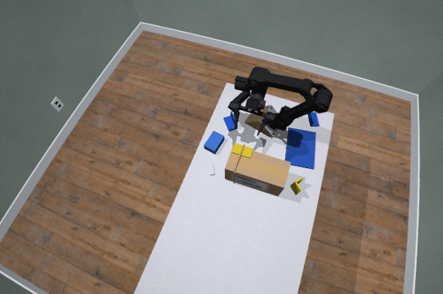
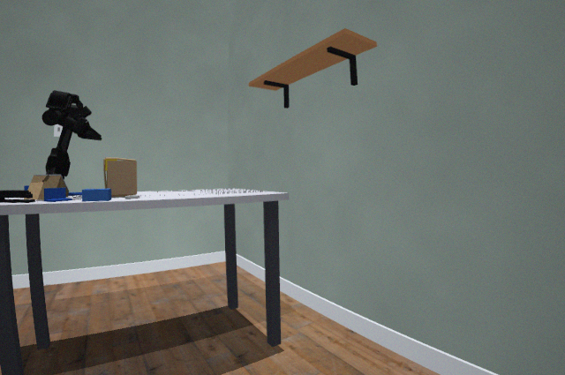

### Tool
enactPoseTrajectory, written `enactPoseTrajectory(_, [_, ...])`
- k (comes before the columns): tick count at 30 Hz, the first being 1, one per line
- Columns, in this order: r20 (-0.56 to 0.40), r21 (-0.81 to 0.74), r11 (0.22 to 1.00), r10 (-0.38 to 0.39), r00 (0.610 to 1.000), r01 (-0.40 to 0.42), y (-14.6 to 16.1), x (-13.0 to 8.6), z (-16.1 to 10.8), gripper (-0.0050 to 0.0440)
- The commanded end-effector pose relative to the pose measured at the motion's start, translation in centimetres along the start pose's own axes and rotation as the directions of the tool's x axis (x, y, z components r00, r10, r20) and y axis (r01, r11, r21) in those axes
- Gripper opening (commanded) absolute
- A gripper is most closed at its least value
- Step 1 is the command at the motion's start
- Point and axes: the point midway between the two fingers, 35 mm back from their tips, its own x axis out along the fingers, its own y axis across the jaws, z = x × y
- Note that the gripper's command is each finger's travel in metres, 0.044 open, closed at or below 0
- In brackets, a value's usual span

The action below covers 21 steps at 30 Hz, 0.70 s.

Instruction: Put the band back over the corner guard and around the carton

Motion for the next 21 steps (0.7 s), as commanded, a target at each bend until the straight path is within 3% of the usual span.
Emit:
enactPoseTrajectory(1, [-0.200,0.125,0.991,0.075,0.977,-0.051,0.7,1.6,-0.4,0.0440])
enactPoseTrajectory(5, [-0.328,0.232,0.972,0.107,0.939,-0.030,1.1,2.5,-0.8,0.0440])
enactPoseTrajectory(7, [-0.328,0.232,0.972,0.107,0.939,-0.030,1.1,2.5,-0.8,0.0440])
enactPoseTrajectory(8, [-0.359,0.303,0.953,0.113,0.926,0.002,1.2,2.6,-1.0,0.0440])
enactPoseTrajectory(11, [-0.489,0.344,0.937,0.126,0.863,0.057,1.6,3.4,-1.4,0.0440])
enactPoseTrajectory(21, [-0.745,0.411,0.842,0.088,0.662,0.350,2.1,4.6,-1.9,0.0440])
